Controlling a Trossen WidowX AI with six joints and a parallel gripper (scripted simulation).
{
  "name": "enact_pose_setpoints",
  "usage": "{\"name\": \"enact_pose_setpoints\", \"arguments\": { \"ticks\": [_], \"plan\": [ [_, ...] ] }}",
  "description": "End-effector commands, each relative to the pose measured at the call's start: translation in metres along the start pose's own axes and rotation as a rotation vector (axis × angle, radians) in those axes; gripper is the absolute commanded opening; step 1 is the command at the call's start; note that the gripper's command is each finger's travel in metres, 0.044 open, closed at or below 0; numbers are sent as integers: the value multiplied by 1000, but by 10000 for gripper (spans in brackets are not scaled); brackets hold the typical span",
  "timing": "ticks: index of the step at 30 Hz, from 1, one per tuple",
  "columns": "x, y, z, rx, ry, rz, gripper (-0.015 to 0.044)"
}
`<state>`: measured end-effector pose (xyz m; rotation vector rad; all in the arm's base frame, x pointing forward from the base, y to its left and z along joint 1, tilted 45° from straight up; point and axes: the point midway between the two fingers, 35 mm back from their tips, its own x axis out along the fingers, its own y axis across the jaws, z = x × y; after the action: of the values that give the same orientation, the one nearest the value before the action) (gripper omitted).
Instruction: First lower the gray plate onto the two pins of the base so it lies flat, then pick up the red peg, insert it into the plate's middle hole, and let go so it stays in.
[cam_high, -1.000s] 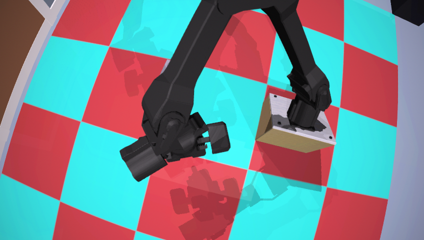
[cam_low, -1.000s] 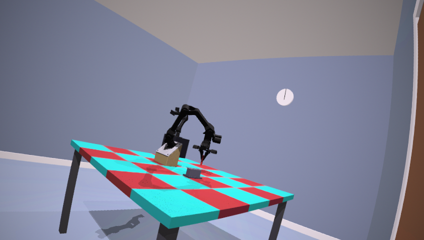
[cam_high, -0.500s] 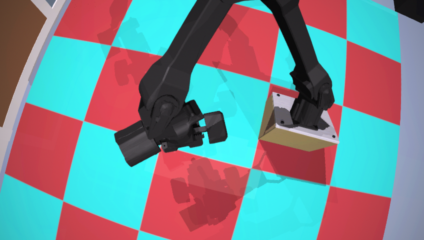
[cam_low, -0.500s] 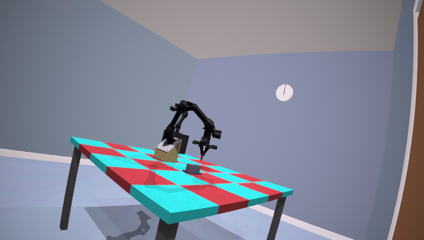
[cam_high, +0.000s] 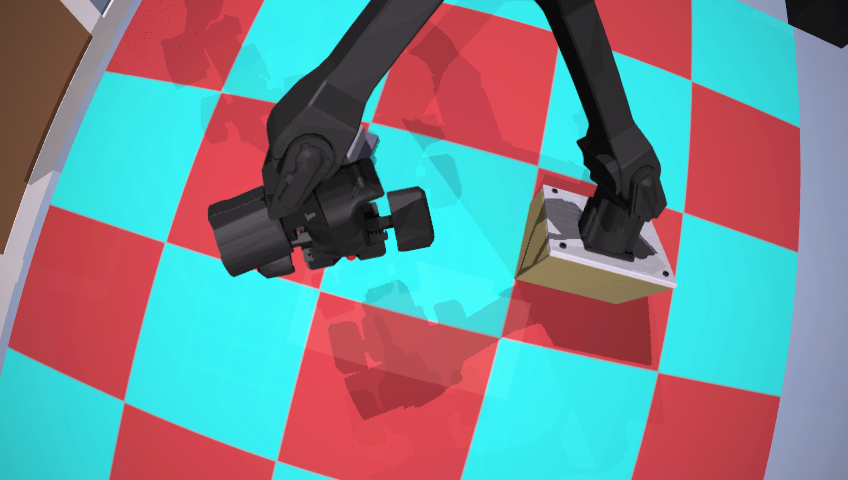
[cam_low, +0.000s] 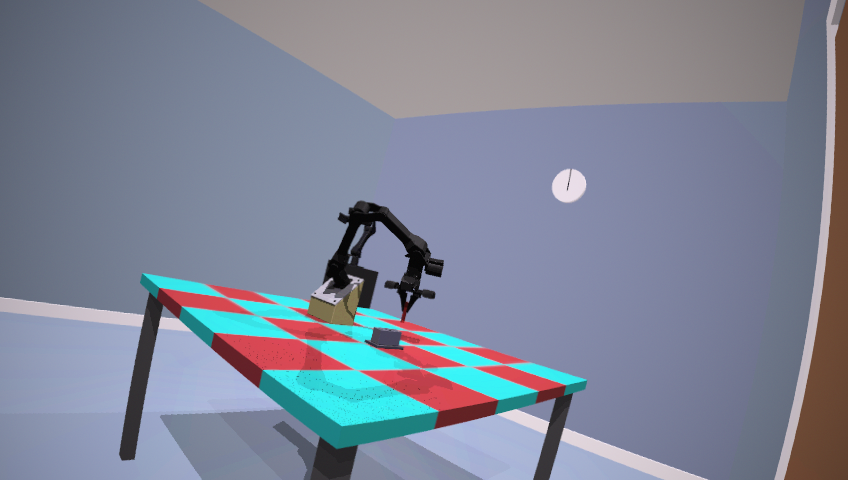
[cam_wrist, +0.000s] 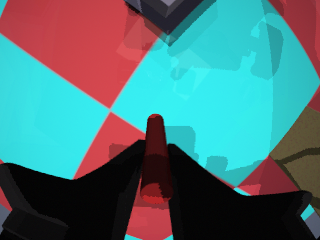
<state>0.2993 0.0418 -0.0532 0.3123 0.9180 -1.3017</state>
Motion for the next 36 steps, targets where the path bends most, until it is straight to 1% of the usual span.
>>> {"name": "enact_pose_setpoints", "arguments": {
  "ticks": [1,36],
  "plan": [
    [-2,3,14,0,-4,6,0],
    [-2,0,114,11,-16,1,0]
  ]
}}
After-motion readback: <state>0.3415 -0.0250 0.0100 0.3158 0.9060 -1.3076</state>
